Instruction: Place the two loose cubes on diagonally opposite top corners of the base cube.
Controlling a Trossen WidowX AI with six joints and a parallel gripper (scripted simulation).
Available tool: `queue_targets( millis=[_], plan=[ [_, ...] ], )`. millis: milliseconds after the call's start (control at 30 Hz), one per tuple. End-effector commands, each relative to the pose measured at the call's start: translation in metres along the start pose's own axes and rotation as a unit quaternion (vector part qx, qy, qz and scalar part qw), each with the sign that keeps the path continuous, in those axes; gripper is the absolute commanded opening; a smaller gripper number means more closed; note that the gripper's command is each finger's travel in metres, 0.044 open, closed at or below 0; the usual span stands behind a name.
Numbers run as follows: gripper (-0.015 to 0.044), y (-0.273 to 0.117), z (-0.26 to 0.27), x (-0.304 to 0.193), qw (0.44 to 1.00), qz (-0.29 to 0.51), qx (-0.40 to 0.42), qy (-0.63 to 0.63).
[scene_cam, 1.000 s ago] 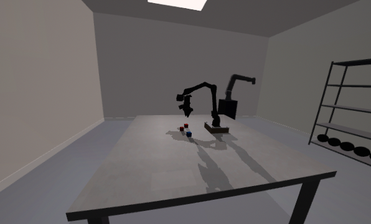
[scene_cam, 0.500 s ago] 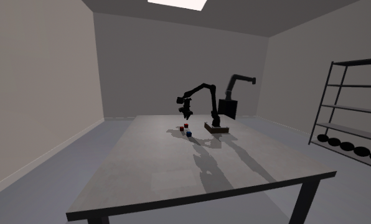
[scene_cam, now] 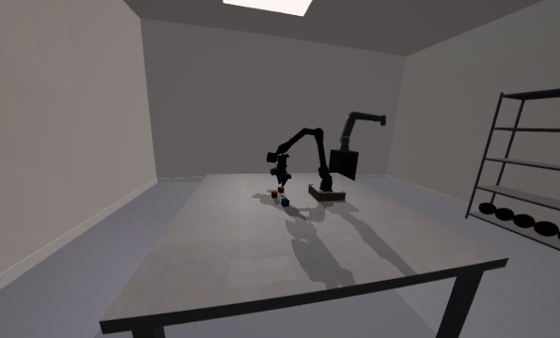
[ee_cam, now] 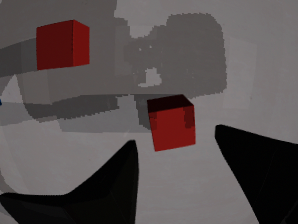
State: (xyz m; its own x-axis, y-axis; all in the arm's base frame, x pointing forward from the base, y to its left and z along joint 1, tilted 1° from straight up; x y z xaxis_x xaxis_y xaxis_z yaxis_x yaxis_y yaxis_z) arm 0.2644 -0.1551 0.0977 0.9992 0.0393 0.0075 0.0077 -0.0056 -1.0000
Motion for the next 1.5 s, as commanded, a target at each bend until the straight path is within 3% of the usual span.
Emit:
queue_targets(
  millis=[0, 567, 767, 1467],
  plan=[
    [0.0265, 0.007, 0.0, 0.0, 1.0, 0.001, -0.001, -0.002],
    [0.0265, 0.032, 0.0, -0.001, 1.0, 0.001, -0.001, -0.002],
    [0.0107, 0.032, 0.0, -0.001, 1.0, 0.001, -0.001, -0.002],
    [0.0105, -0.019, -0.003, 0.004, 1.0, 0.001, -0.002, -0.002]
  ],
)
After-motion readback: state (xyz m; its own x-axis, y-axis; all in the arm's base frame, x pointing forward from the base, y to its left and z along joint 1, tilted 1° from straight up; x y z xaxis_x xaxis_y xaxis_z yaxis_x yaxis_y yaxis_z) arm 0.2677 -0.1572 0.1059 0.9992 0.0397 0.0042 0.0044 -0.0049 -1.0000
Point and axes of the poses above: the point midway between the two fingers, 35 mm back from their tips, its own y axis out along the fingers, its own z axis across the jaws, x = y × z, the point moved 7 cm from there along -y, back along the fingers, and after that the axes turned 5 degrees about y, right-handed, at the moved point
